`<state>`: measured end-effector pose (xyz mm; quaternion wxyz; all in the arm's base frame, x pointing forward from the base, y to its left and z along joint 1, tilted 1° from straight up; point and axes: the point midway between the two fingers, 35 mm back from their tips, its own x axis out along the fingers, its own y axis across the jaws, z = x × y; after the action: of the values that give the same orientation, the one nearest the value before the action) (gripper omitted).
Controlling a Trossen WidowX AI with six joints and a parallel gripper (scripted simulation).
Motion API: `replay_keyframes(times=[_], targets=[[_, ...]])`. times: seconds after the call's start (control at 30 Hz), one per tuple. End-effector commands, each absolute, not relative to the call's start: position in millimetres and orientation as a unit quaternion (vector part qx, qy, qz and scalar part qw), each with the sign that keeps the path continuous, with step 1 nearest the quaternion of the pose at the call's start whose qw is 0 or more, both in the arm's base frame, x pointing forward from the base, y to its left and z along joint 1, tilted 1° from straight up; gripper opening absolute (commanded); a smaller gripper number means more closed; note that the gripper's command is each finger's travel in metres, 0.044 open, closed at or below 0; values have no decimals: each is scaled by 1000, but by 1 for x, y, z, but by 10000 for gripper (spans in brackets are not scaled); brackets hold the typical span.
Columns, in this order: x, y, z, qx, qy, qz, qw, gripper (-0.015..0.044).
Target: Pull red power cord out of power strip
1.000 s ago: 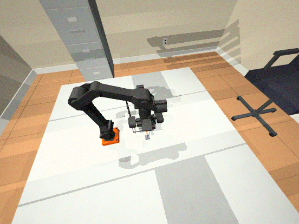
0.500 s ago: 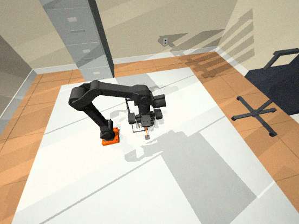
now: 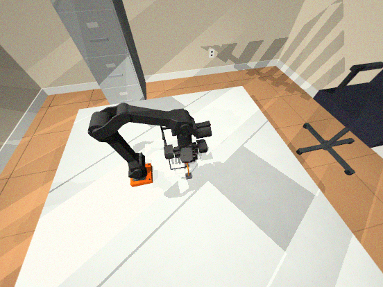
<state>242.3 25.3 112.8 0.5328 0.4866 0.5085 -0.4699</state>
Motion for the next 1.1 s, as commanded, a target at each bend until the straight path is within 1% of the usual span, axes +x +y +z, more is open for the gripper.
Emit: replay_keyframes(times=[0.0, 0.07, 0.2, 0.47, 1.07], targets=[[242, 26, 109, 487, 509, -472, 530, 160], [242, 26, 109, 487, 509, -472, 530, 160], [242, 25, 111, 486, 509, -470, 533, 55], [242, 25, 111, 486, 509, -470, 533, 2], [247, 1, 111, 486, 508, -471, 532, 0]])
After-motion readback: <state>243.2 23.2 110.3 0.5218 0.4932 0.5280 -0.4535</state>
